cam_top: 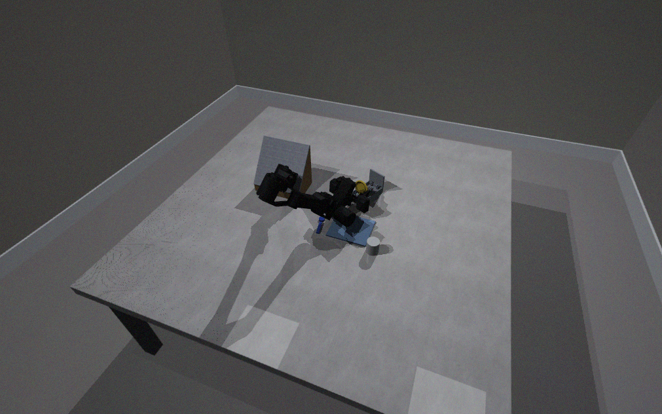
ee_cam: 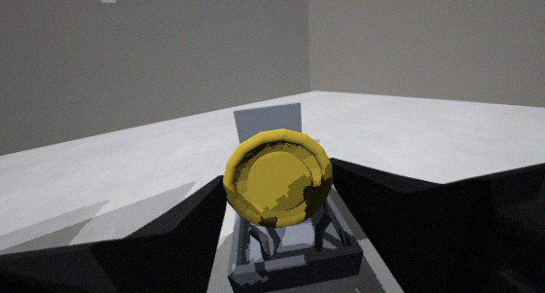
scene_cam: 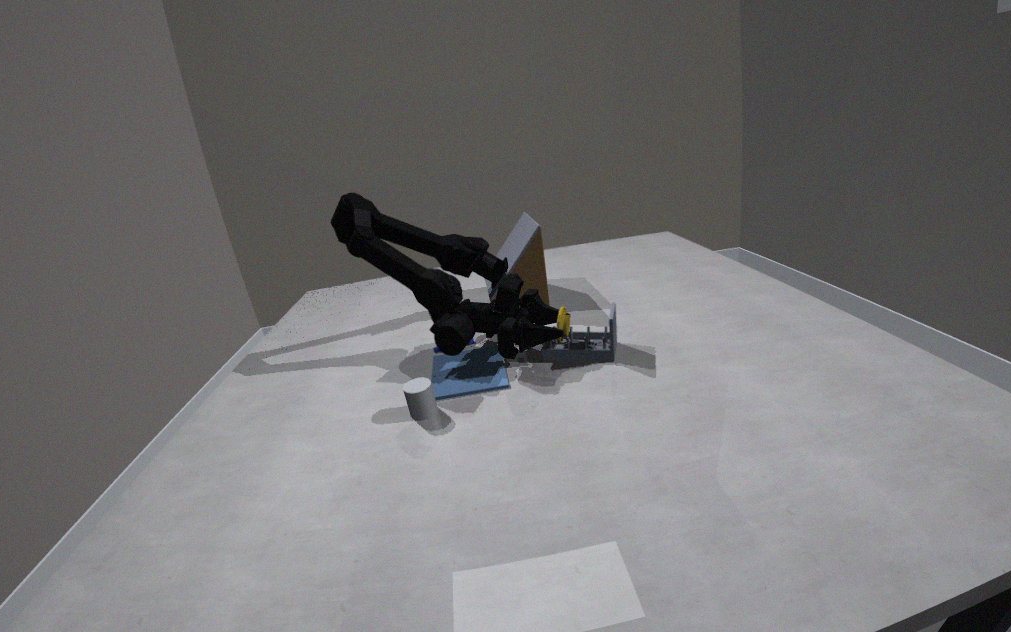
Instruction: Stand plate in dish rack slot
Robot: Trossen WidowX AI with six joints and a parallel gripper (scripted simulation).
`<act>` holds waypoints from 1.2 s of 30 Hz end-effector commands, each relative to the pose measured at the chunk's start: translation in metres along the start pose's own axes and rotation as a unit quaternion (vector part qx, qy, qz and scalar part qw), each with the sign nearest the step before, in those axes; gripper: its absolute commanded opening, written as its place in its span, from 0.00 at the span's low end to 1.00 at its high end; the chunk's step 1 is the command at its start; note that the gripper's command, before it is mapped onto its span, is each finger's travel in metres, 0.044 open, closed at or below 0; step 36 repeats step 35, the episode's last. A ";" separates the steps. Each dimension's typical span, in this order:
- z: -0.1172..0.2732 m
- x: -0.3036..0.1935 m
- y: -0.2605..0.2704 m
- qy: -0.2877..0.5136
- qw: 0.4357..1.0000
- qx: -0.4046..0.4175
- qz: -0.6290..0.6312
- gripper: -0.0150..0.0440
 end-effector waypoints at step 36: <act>0.001 0.142 0.028 0.136 0.977 0.012 -0.165 0.93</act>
Point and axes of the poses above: the point midway between the two fingers, 35 mm back from their tips, its own z axis back along the fingers, its own y axis across the jaws, x = y × z, the point moved 10 cm from there along z, back along the fingers, and after that the axes turned 14 degrees about -z, right-handed, at the moved point
